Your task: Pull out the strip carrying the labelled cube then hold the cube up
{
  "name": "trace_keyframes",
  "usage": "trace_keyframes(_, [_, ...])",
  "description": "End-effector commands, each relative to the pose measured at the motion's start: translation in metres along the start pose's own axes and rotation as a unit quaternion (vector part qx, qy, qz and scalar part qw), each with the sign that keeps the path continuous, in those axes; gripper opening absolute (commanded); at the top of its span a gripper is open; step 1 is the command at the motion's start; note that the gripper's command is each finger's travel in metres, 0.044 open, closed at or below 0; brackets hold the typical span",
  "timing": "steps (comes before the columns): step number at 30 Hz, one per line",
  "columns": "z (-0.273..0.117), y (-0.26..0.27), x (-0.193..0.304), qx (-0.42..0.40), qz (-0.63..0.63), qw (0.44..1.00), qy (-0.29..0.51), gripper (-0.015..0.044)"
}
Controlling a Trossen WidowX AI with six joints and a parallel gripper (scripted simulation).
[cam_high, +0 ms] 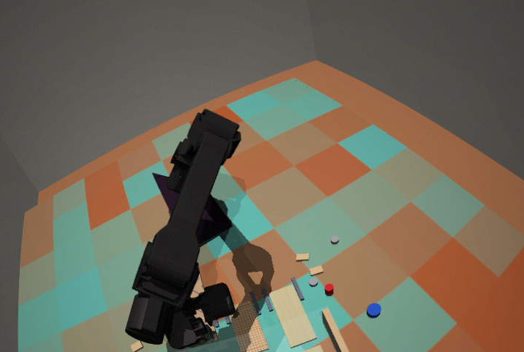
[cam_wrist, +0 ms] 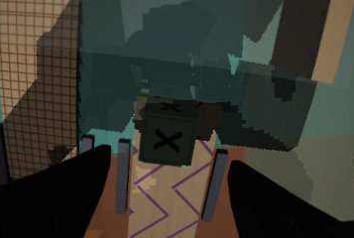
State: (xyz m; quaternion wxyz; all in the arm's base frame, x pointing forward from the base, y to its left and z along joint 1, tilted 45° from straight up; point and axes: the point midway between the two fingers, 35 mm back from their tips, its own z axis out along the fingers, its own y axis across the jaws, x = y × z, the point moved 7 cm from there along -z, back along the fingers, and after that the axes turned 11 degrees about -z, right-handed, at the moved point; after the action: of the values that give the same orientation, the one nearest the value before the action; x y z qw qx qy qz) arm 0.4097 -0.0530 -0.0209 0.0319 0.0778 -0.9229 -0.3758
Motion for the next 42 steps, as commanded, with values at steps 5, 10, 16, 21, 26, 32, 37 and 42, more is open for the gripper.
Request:
trace_keyframes(5, [0.016,0.000,0.000,-0.003,0.002,1.000,0.002,0.0250])
trace_keyframes(10, [0.024,0.001,0.000,-0.004,0.002,1.000,0.001,0.0250])
trace_keyframes(16, [0.034,0.001,0.000,-0.004,0.002,1.000,0.001,0.0250])
trace_keyframes(21, [0.042,0.001,0.000,-0.004,0.002,1.000,0.002,0.0250])
trace_keyframes(26, [0.049,0.002,0.000,-0.005,0.002,1.000,0.002,0.0250])
trace_keyframes(32, [0.046,0.002,-0.001,-0.002,-0.001,1.000,0.001,0.0197])
trace_keyframes(37, [0.046,0.002,-0.001,-0.002,-0.001,1.000,0.001,0.0125])
trace_keyframes(42, [0.046,0.002,-0.001,-0.002,-0.001,1.000,0.001,0.0072])
